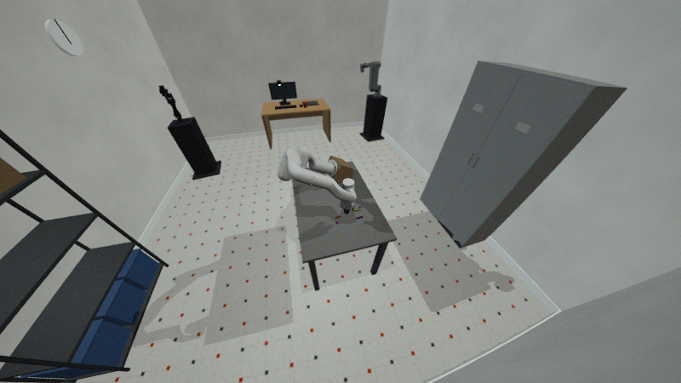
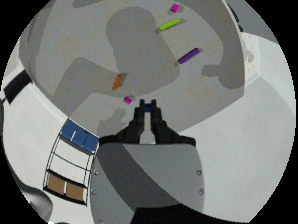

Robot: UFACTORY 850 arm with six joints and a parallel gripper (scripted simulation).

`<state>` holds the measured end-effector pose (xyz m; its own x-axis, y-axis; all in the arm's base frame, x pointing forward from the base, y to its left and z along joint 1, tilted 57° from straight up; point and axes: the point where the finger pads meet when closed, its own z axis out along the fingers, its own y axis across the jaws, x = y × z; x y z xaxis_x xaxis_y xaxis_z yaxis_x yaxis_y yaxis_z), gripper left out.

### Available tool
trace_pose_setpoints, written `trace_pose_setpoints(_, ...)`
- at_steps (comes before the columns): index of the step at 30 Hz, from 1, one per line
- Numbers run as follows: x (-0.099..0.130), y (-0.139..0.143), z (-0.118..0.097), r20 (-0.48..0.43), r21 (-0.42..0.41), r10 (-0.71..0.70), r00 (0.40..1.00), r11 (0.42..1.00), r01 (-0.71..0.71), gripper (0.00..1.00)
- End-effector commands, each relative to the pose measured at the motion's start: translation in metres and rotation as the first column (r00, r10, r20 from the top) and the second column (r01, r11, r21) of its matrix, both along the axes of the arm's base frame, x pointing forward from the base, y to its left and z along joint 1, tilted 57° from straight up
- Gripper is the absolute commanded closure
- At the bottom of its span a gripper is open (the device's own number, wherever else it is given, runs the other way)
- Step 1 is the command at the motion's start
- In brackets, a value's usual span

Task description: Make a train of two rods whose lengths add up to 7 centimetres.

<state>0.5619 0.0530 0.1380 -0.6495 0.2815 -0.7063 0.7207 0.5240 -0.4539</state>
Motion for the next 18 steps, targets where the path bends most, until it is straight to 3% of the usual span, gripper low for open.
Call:
trace_pose_setpoints(1,0.0,0.002,0.001,0.001,0.0,0.001,1.0,1.0,-0.001,0.96)
trace_pose_setpoints(3,-0.008,0.001,0.0,-0.007,-0.002,0.007,1.0,1.0,-0.007,0.96)
trace_pose_setpoints(5,-0.042,-0.005,-0.006,-0.04,-0.011,0.029,0.999,1.0,-0.029,0.96)
trace_pose_setpoints(7,-0.042,-0.005,-0.006,-0.04,-0.011,0.029,0.999,1.0,-0.029,0.96)
trace_pose_setpoints(18,-0.113,-0.022,-0.014,-0.109,-0.029,0.071,0.992,0.997,-0.075,0.96)
